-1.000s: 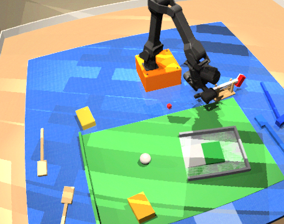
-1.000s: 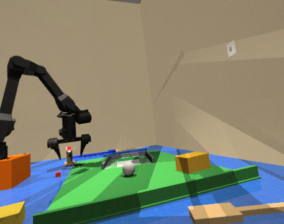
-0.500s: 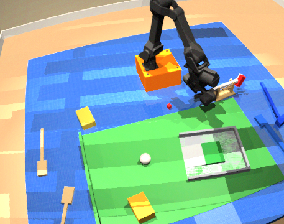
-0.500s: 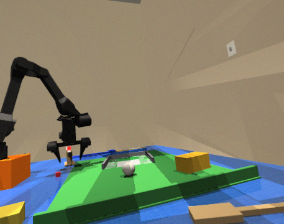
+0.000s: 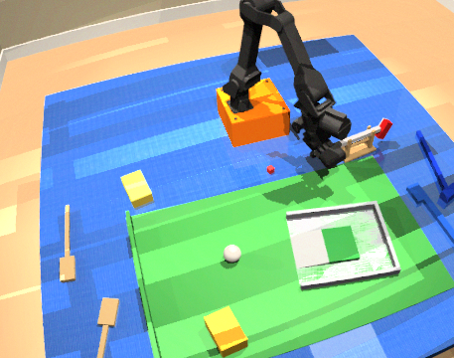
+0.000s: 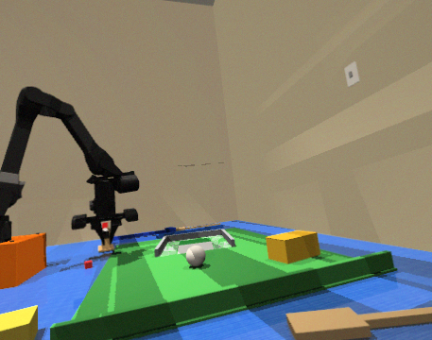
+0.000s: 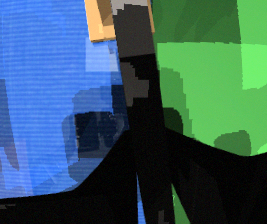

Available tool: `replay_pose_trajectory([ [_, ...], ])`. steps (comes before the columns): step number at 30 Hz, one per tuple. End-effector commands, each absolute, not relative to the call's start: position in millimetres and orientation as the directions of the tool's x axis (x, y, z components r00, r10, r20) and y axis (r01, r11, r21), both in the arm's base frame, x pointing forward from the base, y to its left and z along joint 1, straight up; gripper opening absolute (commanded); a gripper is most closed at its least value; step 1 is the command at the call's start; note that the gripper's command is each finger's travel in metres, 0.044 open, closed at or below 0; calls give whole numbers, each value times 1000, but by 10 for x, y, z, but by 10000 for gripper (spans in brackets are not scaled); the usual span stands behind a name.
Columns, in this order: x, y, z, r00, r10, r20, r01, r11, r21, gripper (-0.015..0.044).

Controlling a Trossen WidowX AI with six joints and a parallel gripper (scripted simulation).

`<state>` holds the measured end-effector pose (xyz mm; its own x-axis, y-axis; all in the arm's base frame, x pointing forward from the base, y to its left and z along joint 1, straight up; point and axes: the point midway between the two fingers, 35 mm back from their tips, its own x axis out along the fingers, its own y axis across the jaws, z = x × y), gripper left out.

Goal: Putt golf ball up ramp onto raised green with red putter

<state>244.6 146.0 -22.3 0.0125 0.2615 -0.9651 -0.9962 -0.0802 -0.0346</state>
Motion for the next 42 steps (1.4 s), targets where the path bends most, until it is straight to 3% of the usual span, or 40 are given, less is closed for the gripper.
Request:
replay_pose_trajectory([
  [1,2449,1461,-221,14,262,-965,-996,-80,-36,26],
  [5,2451,1462,-209,14,262,-965,-996,-80,-36,0],
  [20,2432,1462,734,12,262,-965,-996,-80,-34,0],
  [25,2450,1449,716,15,255,-967,-997,-74,-35,0],
  [42,2764,641,766,79,188,-979,-931,366,-5,0],
])
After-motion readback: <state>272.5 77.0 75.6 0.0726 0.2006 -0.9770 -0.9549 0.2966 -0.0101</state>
